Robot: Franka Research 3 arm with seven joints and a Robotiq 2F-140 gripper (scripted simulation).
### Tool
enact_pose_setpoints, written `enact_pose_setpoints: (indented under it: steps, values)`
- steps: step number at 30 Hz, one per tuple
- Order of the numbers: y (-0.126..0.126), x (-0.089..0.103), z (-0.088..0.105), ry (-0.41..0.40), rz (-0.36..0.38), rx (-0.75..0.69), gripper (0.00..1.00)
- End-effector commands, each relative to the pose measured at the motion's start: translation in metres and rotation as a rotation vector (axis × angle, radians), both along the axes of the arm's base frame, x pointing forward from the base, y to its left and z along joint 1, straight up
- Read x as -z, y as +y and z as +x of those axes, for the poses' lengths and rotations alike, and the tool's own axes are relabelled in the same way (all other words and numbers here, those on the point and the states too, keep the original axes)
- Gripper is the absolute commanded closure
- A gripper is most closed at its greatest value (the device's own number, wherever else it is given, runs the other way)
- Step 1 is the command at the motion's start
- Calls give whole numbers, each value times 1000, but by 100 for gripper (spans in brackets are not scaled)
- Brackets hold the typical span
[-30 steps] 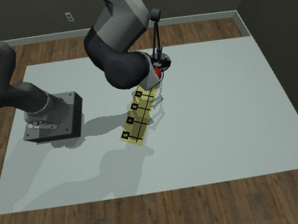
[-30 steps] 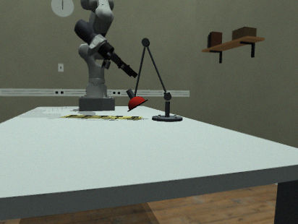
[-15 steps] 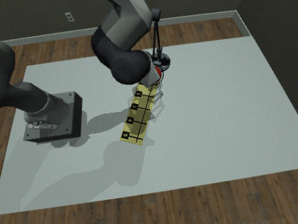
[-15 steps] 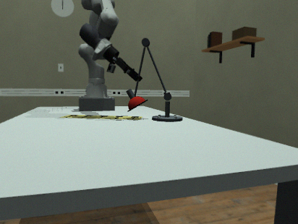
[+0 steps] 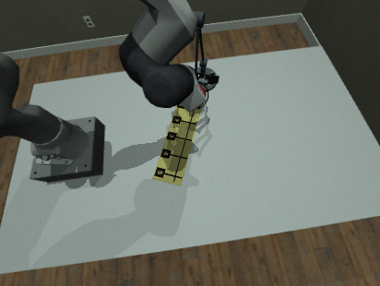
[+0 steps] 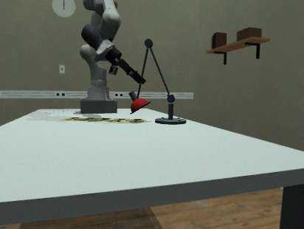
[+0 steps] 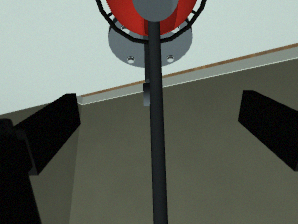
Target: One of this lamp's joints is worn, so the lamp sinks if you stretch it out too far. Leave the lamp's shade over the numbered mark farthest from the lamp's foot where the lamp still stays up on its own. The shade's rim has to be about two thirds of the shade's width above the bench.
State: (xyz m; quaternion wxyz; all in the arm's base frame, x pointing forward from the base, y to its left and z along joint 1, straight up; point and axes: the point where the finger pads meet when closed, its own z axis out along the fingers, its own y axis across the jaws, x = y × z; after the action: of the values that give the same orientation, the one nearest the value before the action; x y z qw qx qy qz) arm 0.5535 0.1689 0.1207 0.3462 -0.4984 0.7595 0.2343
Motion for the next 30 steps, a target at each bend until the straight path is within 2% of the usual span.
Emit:
enact_pose_setpoints:
  steps: [1, 30]
  values:
    - [0, 1, 2, -9, -5, -1, 90]
    - [0, 0, 1, -2, -1, 0, 90]
